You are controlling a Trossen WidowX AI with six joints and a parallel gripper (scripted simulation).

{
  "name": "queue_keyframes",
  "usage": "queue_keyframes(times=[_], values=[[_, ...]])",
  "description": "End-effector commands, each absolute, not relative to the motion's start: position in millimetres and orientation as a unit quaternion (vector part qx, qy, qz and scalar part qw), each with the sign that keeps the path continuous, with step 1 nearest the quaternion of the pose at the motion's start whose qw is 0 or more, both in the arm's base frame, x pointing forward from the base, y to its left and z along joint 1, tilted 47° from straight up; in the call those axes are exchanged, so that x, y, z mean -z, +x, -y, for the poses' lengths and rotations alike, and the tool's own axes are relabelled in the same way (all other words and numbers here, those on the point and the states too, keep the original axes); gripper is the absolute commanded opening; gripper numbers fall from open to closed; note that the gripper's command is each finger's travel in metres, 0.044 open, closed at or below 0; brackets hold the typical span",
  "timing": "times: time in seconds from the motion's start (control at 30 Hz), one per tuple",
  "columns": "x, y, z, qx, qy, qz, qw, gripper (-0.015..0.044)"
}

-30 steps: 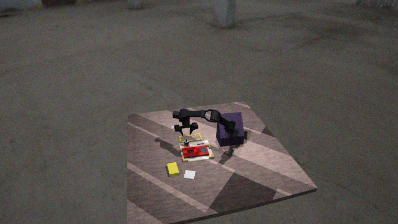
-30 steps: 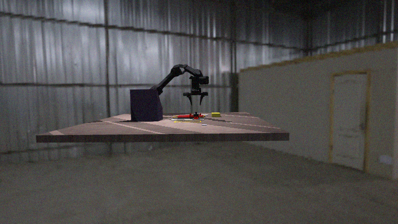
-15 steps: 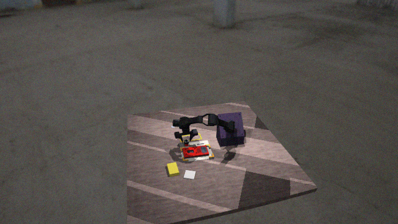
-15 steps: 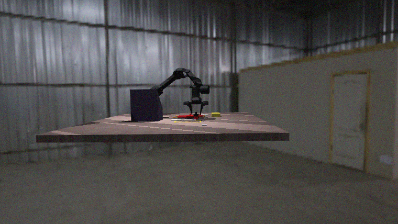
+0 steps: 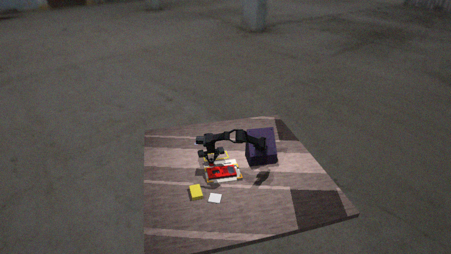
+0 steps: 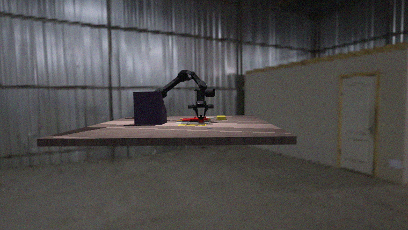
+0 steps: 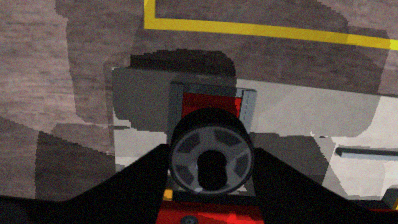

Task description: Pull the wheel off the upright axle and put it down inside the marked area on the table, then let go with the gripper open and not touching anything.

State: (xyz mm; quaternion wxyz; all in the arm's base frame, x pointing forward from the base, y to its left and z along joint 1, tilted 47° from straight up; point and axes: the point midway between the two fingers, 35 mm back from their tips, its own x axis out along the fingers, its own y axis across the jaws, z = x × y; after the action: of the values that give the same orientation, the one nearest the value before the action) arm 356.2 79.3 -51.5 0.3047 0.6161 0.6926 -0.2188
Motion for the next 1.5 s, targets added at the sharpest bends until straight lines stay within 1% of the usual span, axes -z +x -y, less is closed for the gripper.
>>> queue_keyframes(times=[0.0,0.13,0.17,1.47], values=[[51.0,356.3,-79.1,0.218,0.616,-0.693,0.305,0.0109],[50.4,356.4,-78.4,0.218,0.616,-0.693,0.305,0.0004],[50.2,356.4,-78.2,0.218,0.616,-0.693,0.305,0.0],[41.6,357.4,-68.7,0.219,0.618,-0.691,0.305,0.0]])
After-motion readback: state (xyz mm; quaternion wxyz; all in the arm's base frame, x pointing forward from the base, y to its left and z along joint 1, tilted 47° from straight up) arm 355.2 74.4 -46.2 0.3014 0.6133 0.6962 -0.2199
